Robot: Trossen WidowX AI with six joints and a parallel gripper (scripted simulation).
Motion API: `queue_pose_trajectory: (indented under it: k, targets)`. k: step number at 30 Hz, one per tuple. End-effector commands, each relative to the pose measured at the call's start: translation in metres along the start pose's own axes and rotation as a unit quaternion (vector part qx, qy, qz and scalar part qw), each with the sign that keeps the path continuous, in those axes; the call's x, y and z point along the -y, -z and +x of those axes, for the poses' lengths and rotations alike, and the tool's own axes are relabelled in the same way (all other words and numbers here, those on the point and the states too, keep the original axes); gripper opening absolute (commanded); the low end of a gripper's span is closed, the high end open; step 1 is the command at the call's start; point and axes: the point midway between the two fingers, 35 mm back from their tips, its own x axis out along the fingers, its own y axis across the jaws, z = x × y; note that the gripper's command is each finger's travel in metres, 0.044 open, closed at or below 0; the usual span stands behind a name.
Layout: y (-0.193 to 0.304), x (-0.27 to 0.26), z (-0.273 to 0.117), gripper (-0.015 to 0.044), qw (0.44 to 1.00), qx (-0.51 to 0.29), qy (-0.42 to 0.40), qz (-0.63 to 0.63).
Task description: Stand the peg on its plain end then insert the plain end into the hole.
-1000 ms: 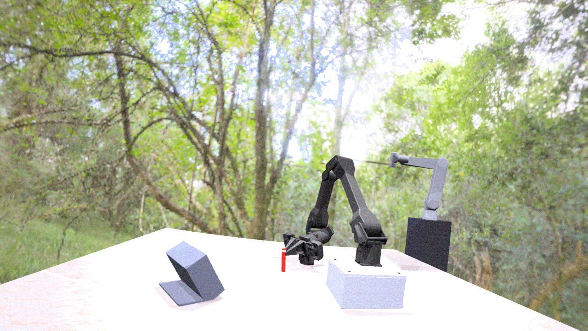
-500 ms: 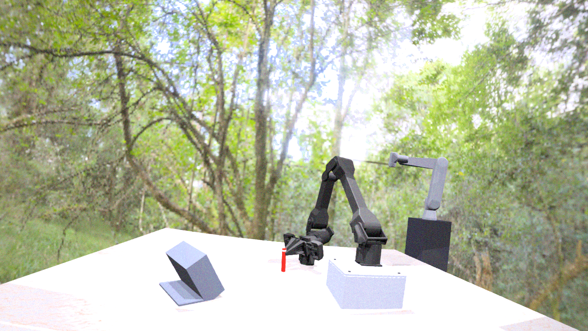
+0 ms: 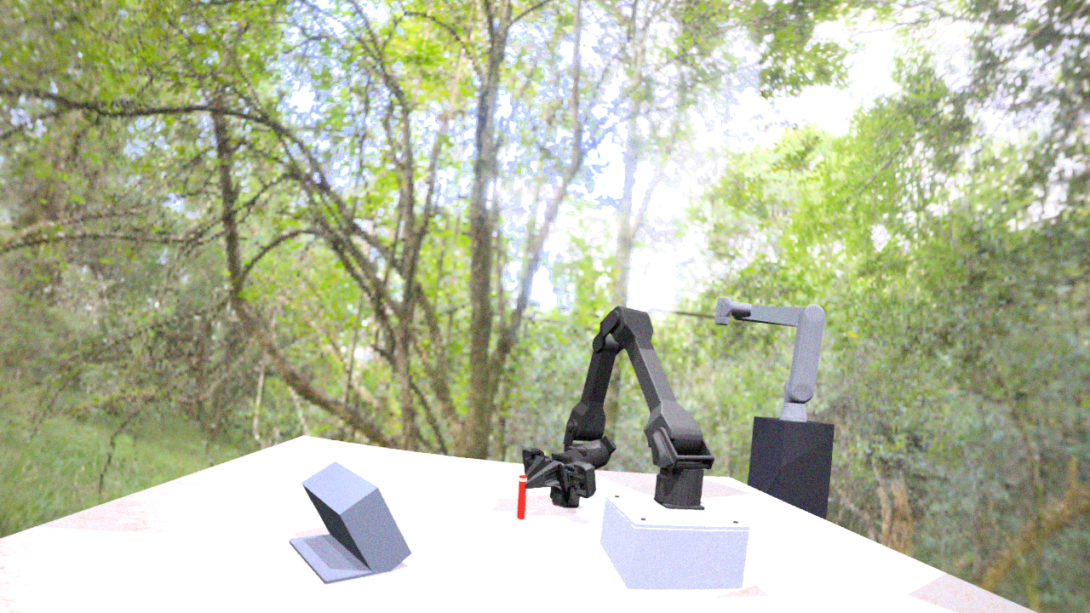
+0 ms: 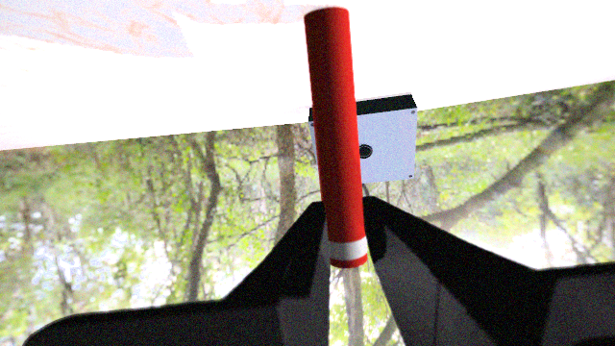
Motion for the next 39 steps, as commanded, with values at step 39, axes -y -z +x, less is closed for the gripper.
queue_pose_trajectory:
  k: [39]
  targets:
    - [-0.0007,-0.0004,-0.0011,0.0130,1.000,-0.003,-0.002,0.003]
